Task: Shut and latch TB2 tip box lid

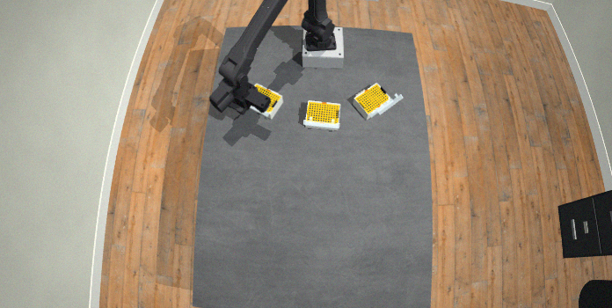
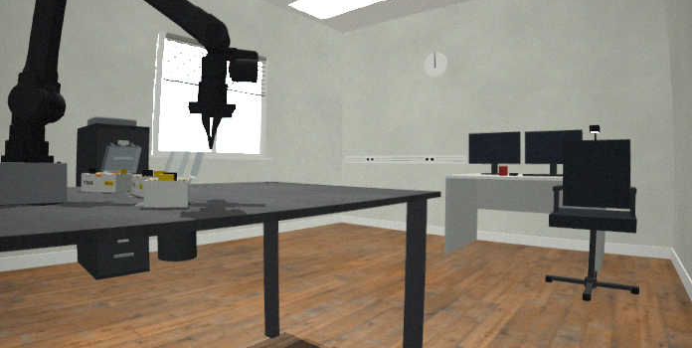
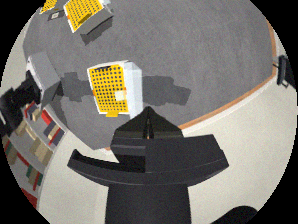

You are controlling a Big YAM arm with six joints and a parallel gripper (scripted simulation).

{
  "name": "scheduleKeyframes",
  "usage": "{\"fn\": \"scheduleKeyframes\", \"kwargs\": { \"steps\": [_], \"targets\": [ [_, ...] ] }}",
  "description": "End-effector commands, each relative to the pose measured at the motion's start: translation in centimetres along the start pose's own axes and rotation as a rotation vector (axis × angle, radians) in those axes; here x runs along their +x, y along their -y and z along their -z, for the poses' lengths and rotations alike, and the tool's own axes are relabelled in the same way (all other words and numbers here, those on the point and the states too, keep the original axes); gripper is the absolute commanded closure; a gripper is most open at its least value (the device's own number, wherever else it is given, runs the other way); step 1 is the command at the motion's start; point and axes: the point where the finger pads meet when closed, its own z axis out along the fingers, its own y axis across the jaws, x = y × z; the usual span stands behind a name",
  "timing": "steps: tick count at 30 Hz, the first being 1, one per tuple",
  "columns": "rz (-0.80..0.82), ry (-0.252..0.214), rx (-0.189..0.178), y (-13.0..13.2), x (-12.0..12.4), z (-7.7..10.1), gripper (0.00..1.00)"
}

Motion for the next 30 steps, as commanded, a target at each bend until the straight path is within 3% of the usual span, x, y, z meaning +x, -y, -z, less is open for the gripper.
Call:
{"fn": "scheduleKeyframes", "kwargs": {
  "steps": [1,30],
  "targets": [
    [0.014,-0.005,0.039,0.3,0.2,1.1,1.0],
    [0.008,-0.004,0.034,-3.4,0.4,1.4,1.0]
  ]
}}
